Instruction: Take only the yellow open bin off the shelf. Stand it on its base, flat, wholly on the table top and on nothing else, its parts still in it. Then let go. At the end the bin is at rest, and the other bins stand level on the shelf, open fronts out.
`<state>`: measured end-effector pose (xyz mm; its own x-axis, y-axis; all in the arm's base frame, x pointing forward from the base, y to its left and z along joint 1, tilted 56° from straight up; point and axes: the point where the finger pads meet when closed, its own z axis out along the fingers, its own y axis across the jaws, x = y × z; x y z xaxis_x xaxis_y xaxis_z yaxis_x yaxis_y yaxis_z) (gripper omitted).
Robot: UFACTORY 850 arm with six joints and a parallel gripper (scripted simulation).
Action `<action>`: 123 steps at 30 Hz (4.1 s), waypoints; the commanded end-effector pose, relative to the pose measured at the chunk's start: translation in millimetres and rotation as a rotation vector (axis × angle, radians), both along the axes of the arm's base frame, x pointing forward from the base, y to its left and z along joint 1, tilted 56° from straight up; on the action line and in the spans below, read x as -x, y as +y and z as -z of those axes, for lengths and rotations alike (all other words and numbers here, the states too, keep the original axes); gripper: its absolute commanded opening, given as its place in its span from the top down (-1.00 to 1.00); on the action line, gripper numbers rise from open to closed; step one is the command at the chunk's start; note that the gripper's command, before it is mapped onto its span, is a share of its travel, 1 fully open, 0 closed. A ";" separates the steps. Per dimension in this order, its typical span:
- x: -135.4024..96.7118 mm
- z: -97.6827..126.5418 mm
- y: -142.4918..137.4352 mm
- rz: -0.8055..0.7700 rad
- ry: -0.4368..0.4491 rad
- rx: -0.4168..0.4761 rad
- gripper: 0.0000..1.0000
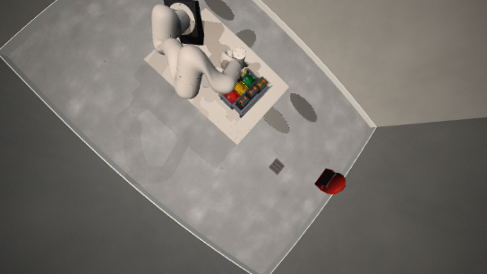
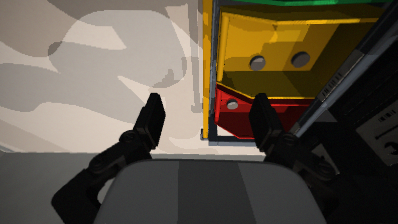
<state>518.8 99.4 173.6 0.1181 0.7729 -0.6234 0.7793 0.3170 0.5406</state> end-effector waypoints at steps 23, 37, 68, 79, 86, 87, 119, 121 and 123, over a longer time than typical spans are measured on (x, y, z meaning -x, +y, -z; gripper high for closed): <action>1.7 -1.8 1.9 0.000 0.000 0.000 -1.00; 2.4 -2.5 2.6 0.000 0.000 0.000 -1.00; 2.4 -2.5 2.6 0.000 0.000 0.000 0.07; -5.0 4.2 -4.0 0.000 0.000 0.000 0.07; -16.1 14.4 -13.8 0.000 0.000 0.000 0.07; -16.1 14.4 -13.8 0.000 0.000 0.000 0.07; -39.8 36.4 -35.3 0.000 0.000 0.000 0.07; -39.8 36.4 -35.3 0.000 0.000 0.000 0.07; -39.8 36.4 -35.3 0.000 0.000 0.000 0.07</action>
